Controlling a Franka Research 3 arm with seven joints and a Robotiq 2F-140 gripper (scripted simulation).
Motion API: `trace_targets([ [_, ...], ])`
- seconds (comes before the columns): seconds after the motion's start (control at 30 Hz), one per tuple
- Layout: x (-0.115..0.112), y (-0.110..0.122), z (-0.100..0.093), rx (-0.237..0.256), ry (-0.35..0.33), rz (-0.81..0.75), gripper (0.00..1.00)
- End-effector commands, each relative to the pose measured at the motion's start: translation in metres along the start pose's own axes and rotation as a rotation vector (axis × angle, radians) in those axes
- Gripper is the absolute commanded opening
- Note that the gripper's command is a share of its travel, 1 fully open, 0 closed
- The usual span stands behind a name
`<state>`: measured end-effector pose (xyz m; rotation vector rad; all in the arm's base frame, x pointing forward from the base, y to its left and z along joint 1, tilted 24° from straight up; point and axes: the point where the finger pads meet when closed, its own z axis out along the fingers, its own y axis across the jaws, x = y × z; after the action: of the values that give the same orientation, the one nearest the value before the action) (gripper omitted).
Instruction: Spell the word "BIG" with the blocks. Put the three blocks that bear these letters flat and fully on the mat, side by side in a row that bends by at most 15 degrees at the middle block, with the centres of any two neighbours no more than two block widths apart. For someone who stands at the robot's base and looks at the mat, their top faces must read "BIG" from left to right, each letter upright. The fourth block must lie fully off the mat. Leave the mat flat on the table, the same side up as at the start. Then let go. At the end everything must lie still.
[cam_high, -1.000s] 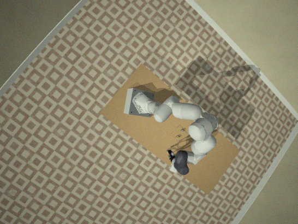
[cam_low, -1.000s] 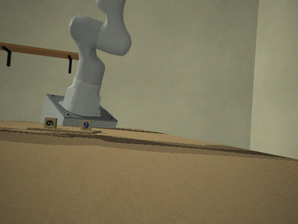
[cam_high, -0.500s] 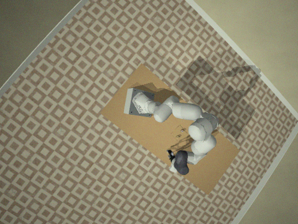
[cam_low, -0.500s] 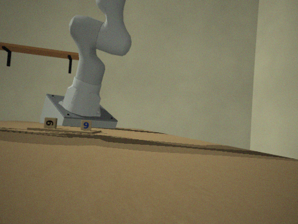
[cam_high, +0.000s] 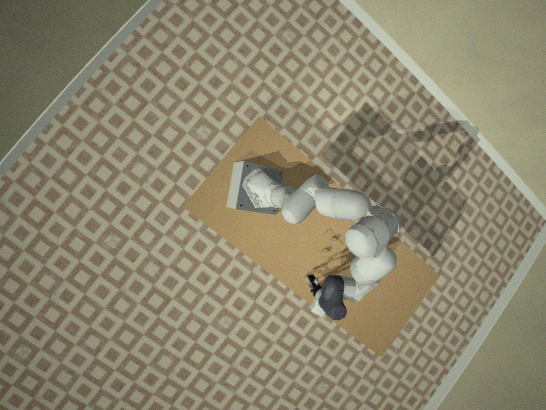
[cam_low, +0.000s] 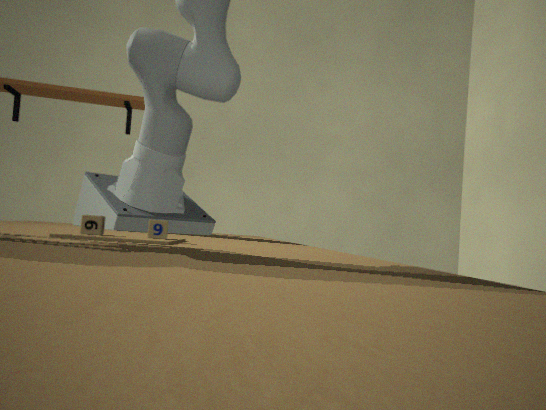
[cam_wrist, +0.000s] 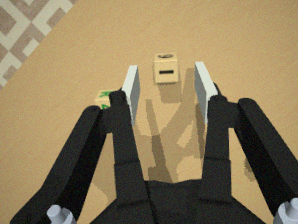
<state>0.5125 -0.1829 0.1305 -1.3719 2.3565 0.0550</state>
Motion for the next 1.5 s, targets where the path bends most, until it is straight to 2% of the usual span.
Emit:
trace_targets([
  [0.0,-0.0024,-0.0006,0.0010,0.001,0.000,-0.004,0.37],
  [1.13,-0.0024,-0.0006,0.0011,0.001,0.000,-0.004,0.37],
  [1.47,-0.0024,-0.0006,0.0073,0.001,0.000,-0.004,0.37],
])
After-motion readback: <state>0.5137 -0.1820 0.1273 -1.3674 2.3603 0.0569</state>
